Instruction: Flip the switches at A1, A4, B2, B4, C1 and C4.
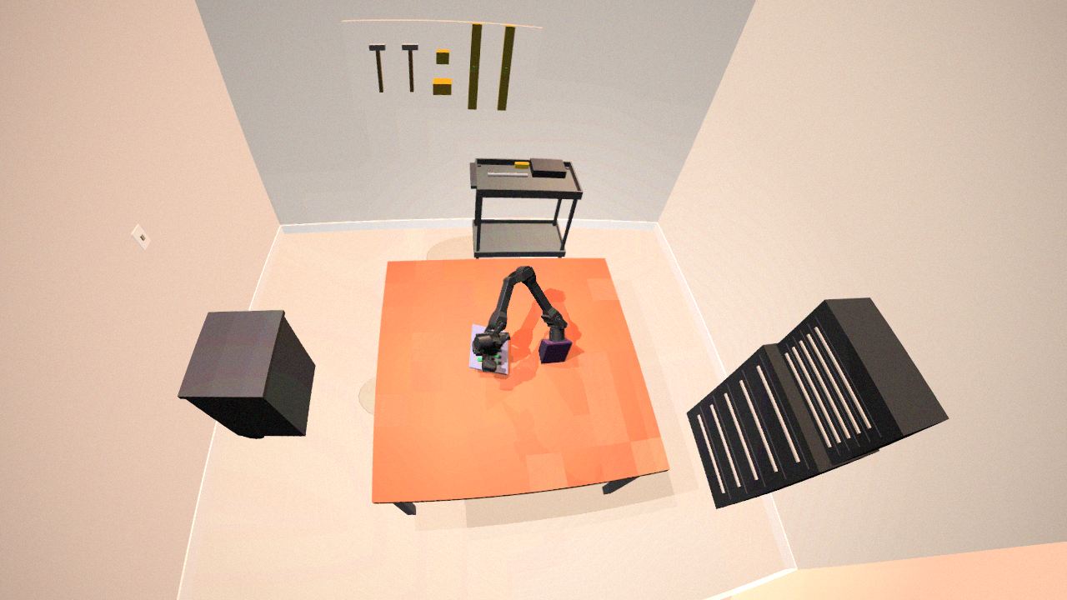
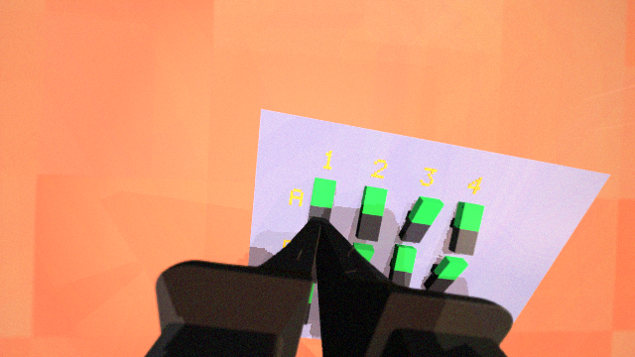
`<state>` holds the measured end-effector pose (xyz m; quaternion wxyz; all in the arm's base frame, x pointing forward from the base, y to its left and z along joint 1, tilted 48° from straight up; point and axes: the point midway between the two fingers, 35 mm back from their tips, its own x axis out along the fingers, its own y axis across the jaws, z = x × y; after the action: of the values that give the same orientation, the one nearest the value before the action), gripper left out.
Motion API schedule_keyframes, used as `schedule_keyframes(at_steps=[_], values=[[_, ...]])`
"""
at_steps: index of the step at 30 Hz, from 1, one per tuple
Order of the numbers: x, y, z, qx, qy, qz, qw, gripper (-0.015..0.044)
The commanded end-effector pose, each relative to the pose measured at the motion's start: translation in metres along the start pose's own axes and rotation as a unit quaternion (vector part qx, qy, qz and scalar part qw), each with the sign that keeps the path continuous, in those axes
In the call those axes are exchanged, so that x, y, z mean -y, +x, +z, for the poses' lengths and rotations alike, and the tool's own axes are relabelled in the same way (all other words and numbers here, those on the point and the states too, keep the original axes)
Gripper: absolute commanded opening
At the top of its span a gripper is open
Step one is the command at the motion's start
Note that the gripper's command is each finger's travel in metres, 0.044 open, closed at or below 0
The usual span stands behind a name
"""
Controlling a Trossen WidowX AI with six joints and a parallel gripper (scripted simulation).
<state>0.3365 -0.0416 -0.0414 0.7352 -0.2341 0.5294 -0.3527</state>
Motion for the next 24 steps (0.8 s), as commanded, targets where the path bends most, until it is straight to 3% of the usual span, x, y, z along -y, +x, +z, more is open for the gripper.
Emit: schedule_keyframes(at_steps=[1,24], values=[[0.0004,0.0004,-0.0002,0.001,-0.003,-0.002,1.0,0.0],[0.0004,0.0027,-0.0003,0.001,-0.003,-0.002,1.0,0.0]])
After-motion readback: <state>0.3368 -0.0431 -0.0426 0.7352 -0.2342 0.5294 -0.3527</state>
